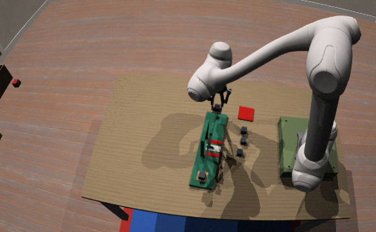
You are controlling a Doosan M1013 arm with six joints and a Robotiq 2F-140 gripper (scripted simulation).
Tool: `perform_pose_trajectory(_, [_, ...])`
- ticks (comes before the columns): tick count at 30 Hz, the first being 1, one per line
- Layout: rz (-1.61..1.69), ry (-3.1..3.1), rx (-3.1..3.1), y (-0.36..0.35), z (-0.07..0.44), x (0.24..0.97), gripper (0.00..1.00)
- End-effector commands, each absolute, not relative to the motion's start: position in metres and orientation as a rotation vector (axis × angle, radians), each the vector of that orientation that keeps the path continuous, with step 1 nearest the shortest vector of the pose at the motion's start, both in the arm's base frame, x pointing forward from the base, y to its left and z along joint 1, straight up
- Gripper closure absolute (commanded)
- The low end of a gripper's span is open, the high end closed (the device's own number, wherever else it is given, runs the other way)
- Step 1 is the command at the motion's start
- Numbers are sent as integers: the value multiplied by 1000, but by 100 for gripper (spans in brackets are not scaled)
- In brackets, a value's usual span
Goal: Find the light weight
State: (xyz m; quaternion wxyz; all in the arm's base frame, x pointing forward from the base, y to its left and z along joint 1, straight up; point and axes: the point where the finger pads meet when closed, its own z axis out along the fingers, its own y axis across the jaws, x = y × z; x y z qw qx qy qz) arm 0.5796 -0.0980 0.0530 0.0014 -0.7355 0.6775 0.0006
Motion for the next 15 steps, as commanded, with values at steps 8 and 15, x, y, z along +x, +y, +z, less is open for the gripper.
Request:
perform_pose_trajectory(8, [-2, 2129, -2304, -96, 51, 580, 65])
perform_pose_trajectory(15, [-2, 2129, -2304, -96, 51, 580, 76])
